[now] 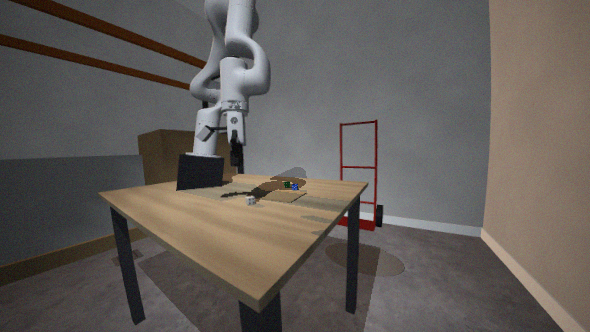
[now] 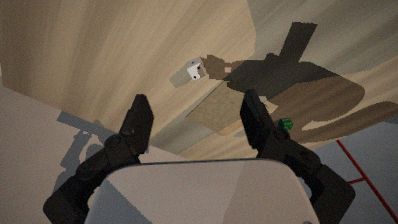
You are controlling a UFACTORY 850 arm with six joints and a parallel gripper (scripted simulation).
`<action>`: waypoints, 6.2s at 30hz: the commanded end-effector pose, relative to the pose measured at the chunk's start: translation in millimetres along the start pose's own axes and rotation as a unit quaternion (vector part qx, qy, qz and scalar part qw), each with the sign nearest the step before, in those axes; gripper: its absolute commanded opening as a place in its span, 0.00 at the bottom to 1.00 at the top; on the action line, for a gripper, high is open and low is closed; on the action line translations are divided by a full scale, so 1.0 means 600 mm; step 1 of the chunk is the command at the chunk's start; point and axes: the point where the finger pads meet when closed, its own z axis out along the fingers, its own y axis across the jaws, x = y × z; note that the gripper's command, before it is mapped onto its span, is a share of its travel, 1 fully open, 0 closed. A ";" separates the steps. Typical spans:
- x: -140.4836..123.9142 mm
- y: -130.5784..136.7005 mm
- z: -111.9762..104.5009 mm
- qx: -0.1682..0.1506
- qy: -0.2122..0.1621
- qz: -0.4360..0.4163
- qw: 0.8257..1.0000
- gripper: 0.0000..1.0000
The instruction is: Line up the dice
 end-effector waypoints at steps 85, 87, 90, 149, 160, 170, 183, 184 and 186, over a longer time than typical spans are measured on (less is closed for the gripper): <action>-0.094 0.075 0.144 0.001 -0.002 0.000 1.000 1.00; -0.123 0.097 0.144 0.001 -0.002 0.000 1.000 1.00; -0.172 0.137 0.144 0.001 -0.002 0.000 1.000 1.00; -0.319 0.256 0.144 0.001 -0.002 0.000 1.000 1.00; -0.319 0.257 0.144 0.001 -0.002 0.000 1.000 1.00; -0.311 0.282 0.144 0.001 -0.002 0.000 1.000 1.00; -0.291 0.349 0.144 0.001 -0.002 0.000 1.000 1.00; -0.289 0.355 0.144 0.001 -0.002 0.000 1.000 1.00; -0.286 0.365 0.144 0.001 -0.002 0.000 1.000 1.00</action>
